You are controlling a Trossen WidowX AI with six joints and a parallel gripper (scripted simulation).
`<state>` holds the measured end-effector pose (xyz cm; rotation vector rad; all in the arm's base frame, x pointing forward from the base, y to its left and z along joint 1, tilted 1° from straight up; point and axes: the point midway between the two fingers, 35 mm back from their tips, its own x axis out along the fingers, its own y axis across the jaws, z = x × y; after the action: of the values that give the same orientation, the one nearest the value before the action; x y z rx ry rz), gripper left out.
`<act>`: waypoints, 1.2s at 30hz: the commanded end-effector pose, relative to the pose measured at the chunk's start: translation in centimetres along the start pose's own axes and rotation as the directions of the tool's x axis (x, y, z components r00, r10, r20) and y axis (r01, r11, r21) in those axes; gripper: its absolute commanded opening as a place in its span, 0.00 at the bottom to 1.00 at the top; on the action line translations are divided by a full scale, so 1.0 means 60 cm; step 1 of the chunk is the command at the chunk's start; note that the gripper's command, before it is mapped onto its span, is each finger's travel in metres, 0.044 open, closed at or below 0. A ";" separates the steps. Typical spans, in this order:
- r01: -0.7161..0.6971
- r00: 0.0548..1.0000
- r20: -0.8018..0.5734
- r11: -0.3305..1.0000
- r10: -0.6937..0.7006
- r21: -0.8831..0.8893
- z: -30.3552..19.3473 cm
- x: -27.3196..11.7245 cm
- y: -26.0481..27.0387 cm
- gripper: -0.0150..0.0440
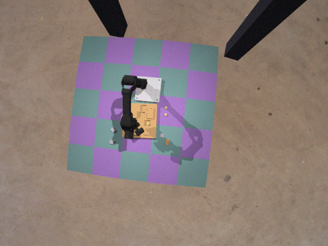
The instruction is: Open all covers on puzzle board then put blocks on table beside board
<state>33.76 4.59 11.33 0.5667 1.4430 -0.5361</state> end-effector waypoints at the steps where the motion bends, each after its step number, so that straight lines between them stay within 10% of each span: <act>1: 0.009 1.000 -0.006 0.783 -0.007 0.622 0.033 0.004 -0.020 0.25; 8: 0.006 1.000 -0.005 0.157 -0.008 0.988 0.066 0.005 -0.046 0.25; 19: -0.002 1.000 -0.004 -0.534 -0.010 0.845 0.095 0.005 -0.075 0.25; 36: -0.003 1.000 -0.004 -0.553 -0.011 0.833 0.100 0.005 -0.082 0.25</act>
<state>35.15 -2.70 11.26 2.1073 0.2918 -1.9966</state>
